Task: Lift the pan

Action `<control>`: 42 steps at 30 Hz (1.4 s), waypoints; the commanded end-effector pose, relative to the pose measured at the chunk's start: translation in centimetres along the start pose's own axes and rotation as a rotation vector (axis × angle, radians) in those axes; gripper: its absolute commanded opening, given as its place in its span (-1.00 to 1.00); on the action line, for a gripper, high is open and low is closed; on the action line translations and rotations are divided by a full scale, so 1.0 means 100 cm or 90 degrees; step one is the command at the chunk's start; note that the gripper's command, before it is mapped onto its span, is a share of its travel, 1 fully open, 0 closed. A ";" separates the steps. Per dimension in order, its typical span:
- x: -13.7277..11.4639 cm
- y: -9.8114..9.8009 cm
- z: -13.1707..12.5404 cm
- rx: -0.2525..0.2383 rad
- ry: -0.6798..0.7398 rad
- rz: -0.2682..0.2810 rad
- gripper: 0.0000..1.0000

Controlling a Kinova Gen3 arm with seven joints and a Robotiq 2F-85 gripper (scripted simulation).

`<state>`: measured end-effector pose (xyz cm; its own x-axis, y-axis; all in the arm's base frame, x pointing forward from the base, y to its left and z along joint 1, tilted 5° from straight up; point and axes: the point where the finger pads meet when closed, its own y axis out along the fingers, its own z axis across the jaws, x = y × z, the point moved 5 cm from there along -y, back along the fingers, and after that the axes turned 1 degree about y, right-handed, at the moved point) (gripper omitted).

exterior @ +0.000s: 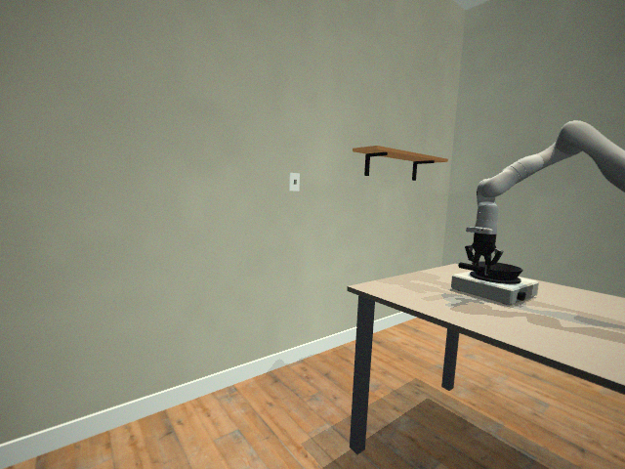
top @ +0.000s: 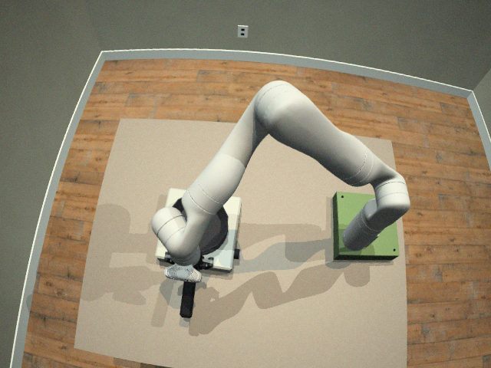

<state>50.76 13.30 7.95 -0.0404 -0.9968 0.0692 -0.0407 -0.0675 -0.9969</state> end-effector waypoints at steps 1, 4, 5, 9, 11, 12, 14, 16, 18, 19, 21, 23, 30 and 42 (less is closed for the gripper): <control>0.000 0.000 0.000 0.000 0.000 0.000 -1.00; 0.000 0.000 0.000 0.000 0.000 0.000 -1.00; 0.000 0.000 0.000 0.000 0.000 0.000 -1.00; 0.000 0.000 0.000 0.000 0.000 0.000 -1.00; 0.000 0.000 0.000 0.000 0.000 0.000 -1.00; 0.000 0.000 0.000 0.000 0.000 0.000 -1.00; 0.000 0.000 0.000 0.000 0.000 0.000 -1.00; 0.000 -0.001 0.000 0.000 0.000 0.000 -1.00; 0.000 -0.001 0.000 0.000 0.000 0.000 -1.00; 0.000 -0.001 0.000 0.000 0.000 0.000 -1.00; 0.000 -0.001 0.000 0.000 0.000 0.000 -1.00; 0.000 -0.001 0.000 0.000 0.000 0.000 -1.00; 0.000 -0.002 0.000 0.000 0.000 0.000 -1.00; 0.000 -0.006 0.000 0.001 0.000 0.000 -1.00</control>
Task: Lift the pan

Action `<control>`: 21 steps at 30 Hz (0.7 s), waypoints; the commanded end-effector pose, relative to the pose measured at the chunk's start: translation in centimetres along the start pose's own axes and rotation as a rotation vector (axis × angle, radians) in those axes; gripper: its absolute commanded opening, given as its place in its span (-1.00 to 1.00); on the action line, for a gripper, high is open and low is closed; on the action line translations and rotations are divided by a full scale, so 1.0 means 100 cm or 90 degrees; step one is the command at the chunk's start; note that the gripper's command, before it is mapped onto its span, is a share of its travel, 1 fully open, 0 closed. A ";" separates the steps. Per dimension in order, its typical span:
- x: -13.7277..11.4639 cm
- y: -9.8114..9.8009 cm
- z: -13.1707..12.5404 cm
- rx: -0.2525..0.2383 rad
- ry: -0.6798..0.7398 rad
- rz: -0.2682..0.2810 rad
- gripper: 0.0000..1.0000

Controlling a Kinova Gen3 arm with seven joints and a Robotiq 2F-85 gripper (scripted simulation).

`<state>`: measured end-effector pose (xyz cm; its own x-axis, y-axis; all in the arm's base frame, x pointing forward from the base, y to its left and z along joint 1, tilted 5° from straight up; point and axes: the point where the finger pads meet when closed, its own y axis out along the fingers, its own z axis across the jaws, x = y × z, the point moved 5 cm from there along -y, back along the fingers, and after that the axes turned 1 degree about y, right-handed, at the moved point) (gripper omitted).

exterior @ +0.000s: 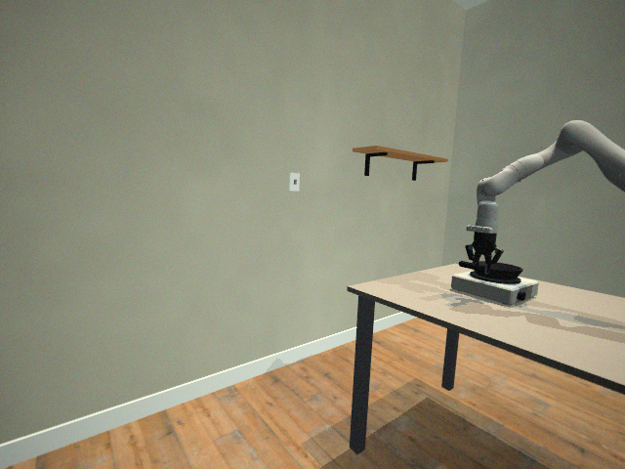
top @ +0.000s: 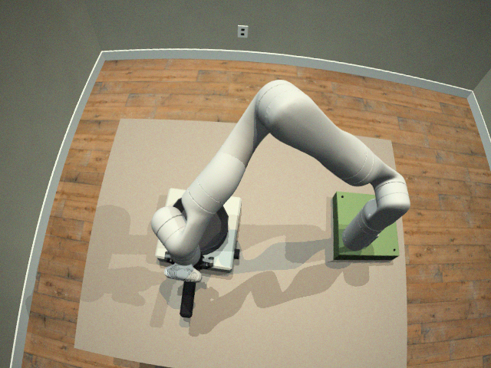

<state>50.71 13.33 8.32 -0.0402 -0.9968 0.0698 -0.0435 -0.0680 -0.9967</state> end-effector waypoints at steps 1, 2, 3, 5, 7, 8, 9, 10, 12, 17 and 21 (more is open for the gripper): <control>0.000 -0.002 0.001 0.002 0.000 0.000 -1.00; 0.000 -0.002 0.001 0.002 0.000 0.000 -1.00; 0.000 -0.003 0.001 0.002 0.000 0.000 -1.00; 0.000 -0.004 0.001 0.002 0.000 0.000 -1.00; 0.000 -0.005 0.001 0.002 0.000 0.000 -1.00; 0.000 -0.006 0.001 0.002 0.000 0.000 -1.00; 0.000 -0.006 0.001 0.002 0.000 0.000 -1.00; 0.000 -0.007 0.001 0.002 0.000 0.000 -1.00; 0.000 -0.008 0.001 0.002 0.000 0.000 -1.00; 0.000 -0.012 0.001 0.003 0.000 0.000 -1.00; 0.000 -0.014 0.001 0.003 0.000 0.000 -1.00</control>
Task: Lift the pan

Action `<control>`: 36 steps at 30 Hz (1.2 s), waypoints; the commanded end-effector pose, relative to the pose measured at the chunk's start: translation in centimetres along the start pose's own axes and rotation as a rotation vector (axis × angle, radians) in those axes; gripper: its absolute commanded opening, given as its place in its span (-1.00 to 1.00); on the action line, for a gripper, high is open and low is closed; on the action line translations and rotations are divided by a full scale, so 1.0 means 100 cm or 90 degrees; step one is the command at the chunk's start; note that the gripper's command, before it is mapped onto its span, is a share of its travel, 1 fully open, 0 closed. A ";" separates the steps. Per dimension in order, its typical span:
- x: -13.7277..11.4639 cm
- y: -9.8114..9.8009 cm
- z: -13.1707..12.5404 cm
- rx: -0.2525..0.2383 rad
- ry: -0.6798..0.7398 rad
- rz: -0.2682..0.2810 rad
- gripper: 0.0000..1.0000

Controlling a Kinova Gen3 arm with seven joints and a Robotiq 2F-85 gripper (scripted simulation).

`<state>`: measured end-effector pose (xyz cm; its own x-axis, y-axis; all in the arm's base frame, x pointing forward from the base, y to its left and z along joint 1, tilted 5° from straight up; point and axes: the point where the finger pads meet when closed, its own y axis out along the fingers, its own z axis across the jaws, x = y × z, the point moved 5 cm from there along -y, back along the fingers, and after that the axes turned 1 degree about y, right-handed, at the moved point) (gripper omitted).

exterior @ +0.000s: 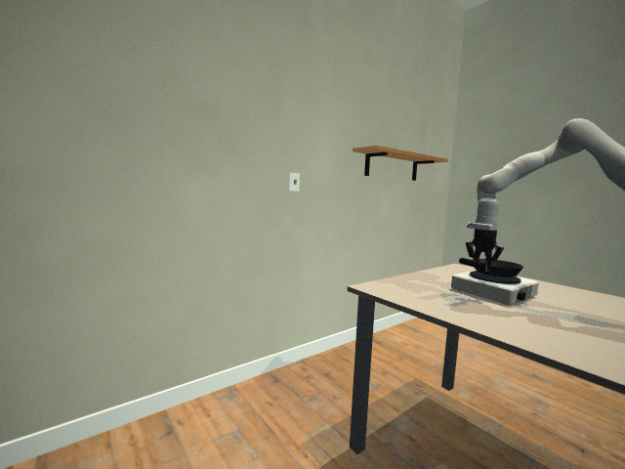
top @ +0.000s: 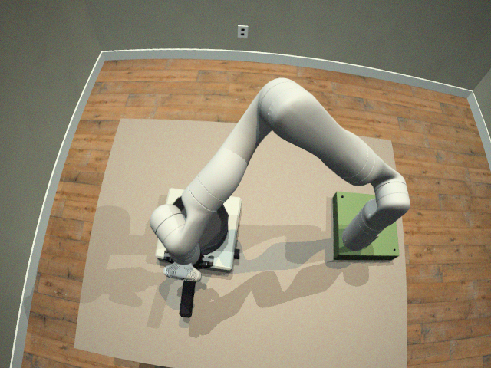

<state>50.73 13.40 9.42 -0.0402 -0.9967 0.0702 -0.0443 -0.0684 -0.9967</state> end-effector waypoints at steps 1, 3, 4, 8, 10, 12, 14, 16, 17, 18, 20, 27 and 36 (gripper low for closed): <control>0.000 -0.004 0.001 0.003 0.000 0.001 -1.00; 0.000 -0.006 0.001 0.003 0.000 0.001 -1.00; 0.000 -0.007 0.001 0.003 0.000 0.001 -1.00; 0.000 -0.012 0.001 0.003 0.000 0.001 -1.00; 0.000 -0.014 0.001 0.003 0.000 0.001 -1.00; 0.000 -0.017 0.001 0.003 0.000 0.001 -1.00; 0.000 -0.017 0.001 0.003 0.000 0.001 -1.00; 0.000 -0.019 0.001 0.003 0.000 0.001 -1.00; 0.000 -0.021 0.001 0.003 0.000 0.001 -1.00; 0.000 -0.022 0.000 0.003 0.000 0.001 -1.00; 0.000 -0.025 0.000 0.003 0.000 0.001 -1.00; 0.000 -0.035 0.000 0.004 0.000 0.001 -1.00; 0.000 -0.046 0.000 0.004 0.001 0.001 -1.00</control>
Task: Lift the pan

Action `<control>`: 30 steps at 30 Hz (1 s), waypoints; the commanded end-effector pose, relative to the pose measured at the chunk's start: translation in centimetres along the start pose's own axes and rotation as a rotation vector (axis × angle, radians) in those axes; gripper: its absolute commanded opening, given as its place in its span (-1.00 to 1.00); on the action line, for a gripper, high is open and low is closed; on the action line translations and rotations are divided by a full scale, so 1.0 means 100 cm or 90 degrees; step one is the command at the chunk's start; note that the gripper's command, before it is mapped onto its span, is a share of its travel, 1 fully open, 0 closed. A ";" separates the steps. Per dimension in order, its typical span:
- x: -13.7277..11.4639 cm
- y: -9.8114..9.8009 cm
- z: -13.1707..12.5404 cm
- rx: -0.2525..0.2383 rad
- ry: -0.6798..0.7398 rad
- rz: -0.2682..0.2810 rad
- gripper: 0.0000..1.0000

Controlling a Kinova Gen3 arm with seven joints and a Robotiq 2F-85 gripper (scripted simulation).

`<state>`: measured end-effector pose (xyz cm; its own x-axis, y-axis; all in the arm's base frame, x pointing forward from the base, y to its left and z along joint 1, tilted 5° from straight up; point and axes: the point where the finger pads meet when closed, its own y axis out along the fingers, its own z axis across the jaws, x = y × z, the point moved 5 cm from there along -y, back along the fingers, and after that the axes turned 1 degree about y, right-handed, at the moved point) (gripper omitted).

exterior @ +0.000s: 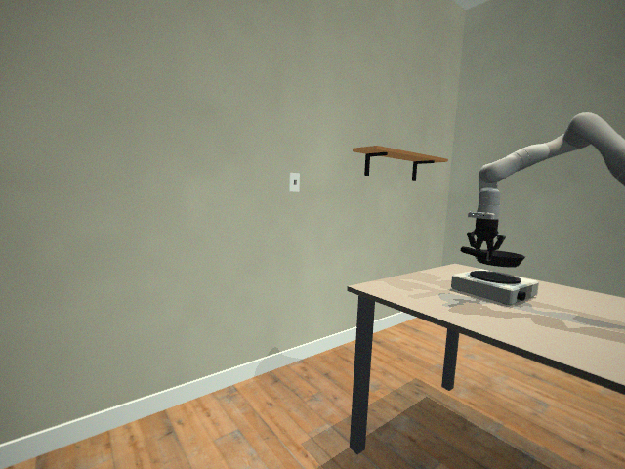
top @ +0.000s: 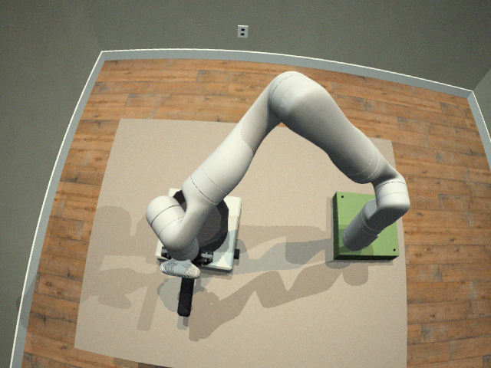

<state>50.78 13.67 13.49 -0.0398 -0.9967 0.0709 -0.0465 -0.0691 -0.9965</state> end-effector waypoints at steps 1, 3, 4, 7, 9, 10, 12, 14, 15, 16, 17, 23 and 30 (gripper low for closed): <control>0.000 -0.007 0.002 0.005 0.001 0.001 -1.00; 0.000 -0.011 0.002 0.005 0.001 0.001 -1.00; 0.000 -0.012 0.002 0.005 0.001 0.001 -1.00; 0.000 -0.018 0.001 0.005 0.001 0.001 -1.00; 0.000 -0.021 0.001 0.005 0.001 0.001 -1.00; 0.000 -0.023 0.001 0.005 0.001 0.001 -1.00; 0.000 -0.023 0.001 0.005 0.001 0.001 -1.00; 0.000 -0.027 0.001 0.005 0.001 0.001 -1.00; 0.000 -0.029 0.001 0.005 0.001 0.001 -1.00; 0.000 -0.031 0.001 0.005 0.001 0.001 -1.00; 0.000 -0.033 0.001 0.005 0.001 0.001 -1.00; 0.000 -0.043 0.002 0.005 0.001 0.001 -1.00; 0.000 -0.052 0.002 0.005 0.001 0.001 -1.00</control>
<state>51.12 14.00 18.30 -0.0404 -0.9967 0.0710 -0.0444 -0.0692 -0.9966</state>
